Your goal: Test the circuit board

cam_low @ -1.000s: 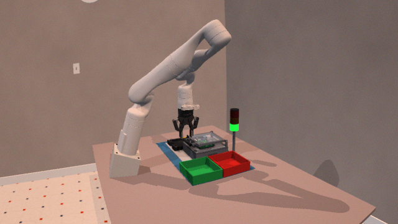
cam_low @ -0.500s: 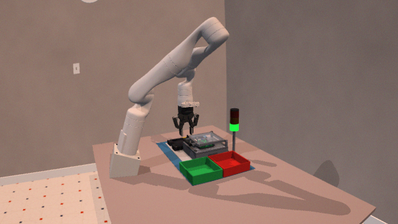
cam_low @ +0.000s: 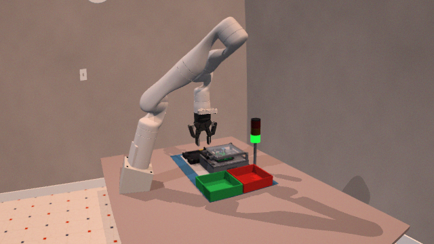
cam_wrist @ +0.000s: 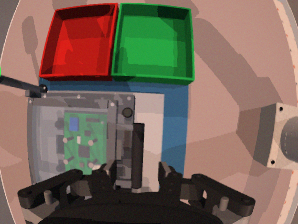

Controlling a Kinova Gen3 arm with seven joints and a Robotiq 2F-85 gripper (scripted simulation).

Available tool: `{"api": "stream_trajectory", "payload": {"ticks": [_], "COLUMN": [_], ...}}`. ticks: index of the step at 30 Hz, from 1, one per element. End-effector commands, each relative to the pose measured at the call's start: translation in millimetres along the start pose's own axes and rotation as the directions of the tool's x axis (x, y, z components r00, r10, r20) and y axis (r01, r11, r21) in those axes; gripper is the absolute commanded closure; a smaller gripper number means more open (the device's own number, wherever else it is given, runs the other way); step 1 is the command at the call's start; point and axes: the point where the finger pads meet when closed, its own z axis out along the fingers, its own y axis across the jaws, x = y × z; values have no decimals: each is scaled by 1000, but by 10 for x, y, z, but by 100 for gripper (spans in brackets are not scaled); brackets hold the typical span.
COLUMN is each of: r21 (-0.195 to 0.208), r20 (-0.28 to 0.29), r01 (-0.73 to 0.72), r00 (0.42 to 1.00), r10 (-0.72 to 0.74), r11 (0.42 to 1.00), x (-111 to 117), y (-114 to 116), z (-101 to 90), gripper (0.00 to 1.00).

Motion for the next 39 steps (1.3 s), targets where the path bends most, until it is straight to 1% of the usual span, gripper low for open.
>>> {"api": "stream_trajectory", "payload": {"ticks": [1, 39], "r21": [2, 2], "r20": [-2, -2], "r01": [-7, -7], "r00": [1000, 1000], "r10": [7, 7], "r11": [1000, 1000], "x": [16, 16], "y": [-10, -10], "z": [-21, -240], "gripper": [50, 50]}}
